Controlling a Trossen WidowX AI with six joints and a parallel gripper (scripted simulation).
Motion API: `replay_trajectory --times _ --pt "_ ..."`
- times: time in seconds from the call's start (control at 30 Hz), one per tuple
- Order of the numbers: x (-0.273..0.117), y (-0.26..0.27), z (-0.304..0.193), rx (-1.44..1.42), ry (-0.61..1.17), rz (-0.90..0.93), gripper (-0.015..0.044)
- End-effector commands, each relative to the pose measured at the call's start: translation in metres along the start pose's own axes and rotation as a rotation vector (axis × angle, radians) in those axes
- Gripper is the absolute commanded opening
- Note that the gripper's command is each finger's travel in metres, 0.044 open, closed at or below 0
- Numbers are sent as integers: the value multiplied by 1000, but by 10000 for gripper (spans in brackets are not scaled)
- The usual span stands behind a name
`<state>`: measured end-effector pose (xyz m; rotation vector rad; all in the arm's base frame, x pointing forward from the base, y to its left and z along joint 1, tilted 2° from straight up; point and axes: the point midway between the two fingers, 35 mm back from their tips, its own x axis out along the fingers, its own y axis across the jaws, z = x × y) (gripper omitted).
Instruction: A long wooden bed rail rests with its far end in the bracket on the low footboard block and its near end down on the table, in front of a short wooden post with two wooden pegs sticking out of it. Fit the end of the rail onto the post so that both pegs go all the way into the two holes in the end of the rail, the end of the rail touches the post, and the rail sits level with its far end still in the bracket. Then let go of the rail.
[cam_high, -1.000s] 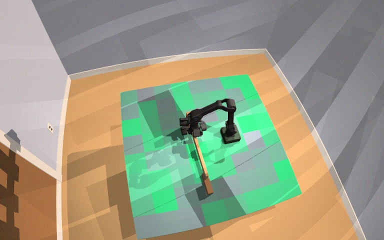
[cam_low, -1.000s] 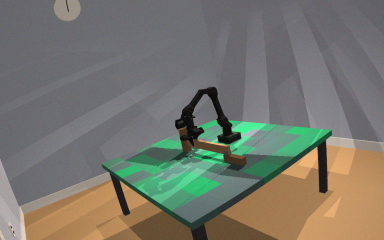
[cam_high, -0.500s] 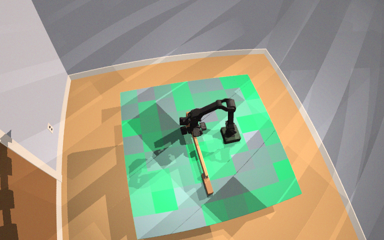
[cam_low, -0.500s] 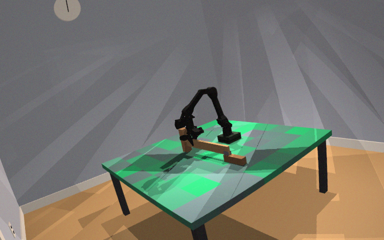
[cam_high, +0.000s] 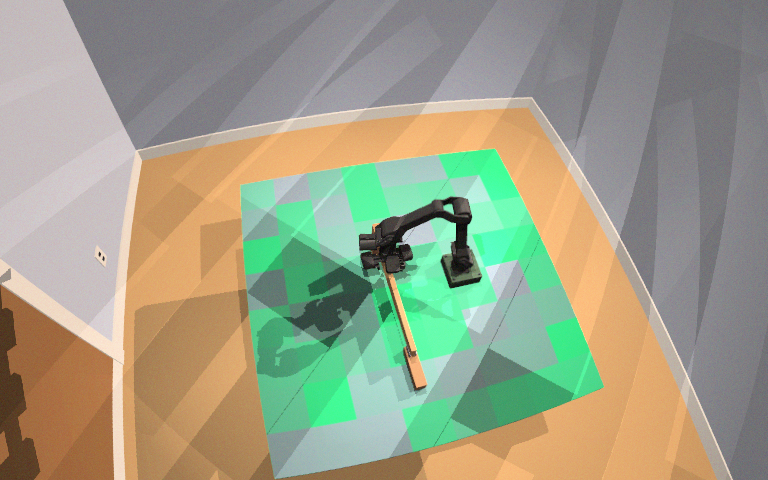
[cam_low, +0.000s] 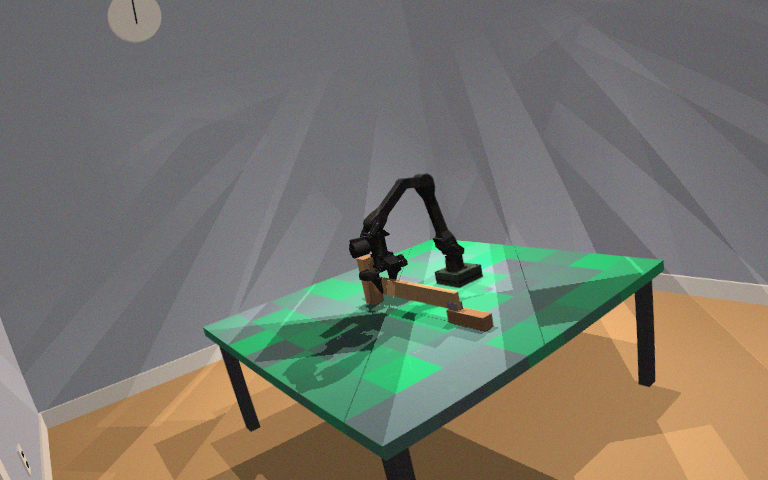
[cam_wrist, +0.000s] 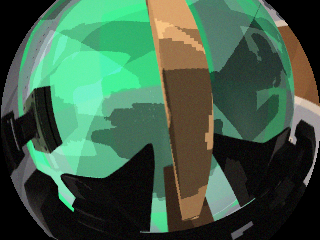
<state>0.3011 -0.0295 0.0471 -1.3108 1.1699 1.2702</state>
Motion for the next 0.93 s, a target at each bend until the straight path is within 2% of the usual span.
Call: replay_trajectory --times 0.0,0.13,0.27,0.43,0.9 --pt "0 0 0 0 1 -1 341" --pt "0 0 0 0 1 -1 440" --pt "-2 0 2 0 1 -1 440" --pt "-30 0 31 -3 2 -7 440" --pt "-30 0 31 -3 2 -7 440"
